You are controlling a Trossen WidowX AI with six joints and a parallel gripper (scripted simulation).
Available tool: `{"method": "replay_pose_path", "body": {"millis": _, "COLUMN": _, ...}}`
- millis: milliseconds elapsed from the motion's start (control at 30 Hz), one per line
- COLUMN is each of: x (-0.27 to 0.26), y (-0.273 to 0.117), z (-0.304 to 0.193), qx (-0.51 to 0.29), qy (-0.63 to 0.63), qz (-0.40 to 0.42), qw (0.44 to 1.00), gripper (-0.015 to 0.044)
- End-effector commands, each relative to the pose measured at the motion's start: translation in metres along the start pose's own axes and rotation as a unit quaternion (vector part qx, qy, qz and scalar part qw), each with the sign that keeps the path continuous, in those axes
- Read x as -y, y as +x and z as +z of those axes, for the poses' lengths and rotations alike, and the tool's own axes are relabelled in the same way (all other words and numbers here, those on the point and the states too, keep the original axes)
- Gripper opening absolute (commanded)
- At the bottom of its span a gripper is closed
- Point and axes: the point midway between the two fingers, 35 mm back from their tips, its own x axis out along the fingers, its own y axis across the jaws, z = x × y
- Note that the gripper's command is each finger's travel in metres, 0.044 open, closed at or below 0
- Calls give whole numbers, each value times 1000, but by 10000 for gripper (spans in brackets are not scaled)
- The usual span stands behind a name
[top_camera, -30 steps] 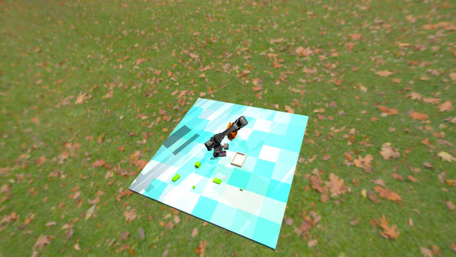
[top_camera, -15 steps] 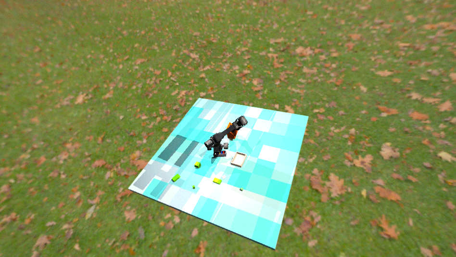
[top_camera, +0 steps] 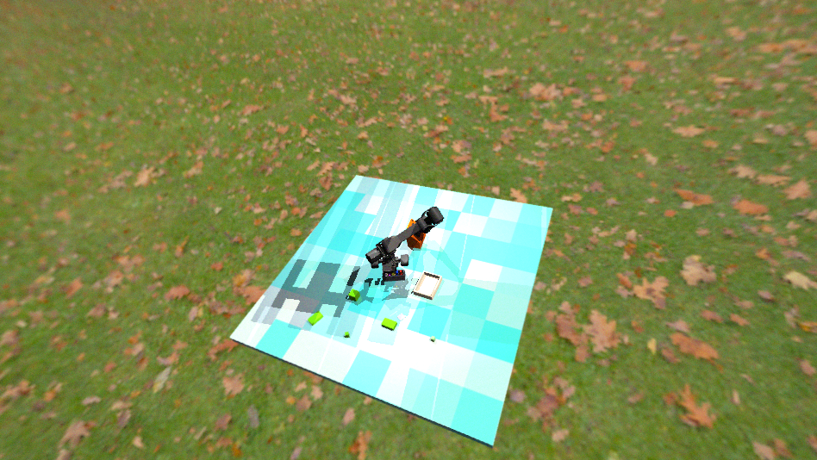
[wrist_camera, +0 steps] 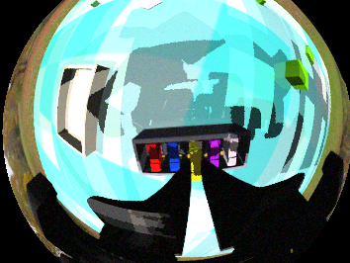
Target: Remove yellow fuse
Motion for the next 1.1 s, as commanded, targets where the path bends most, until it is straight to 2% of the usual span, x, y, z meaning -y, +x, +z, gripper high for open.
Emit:
{"method": "replay_pose_path", "body": {"millis": 0, "x": 1, "y": -5, "z": 1, "qx": 1, "qy": -4, "qz": -5, "qw": 1000, "gripper": 0}}
{"method": "replay_pose_path", "body": {"millis": 1067, "x": 1, "y": -21, "z": 1, "qx": 2, "qy": -3, "qz": -4, "qw": 1000, "gripper": 0}}
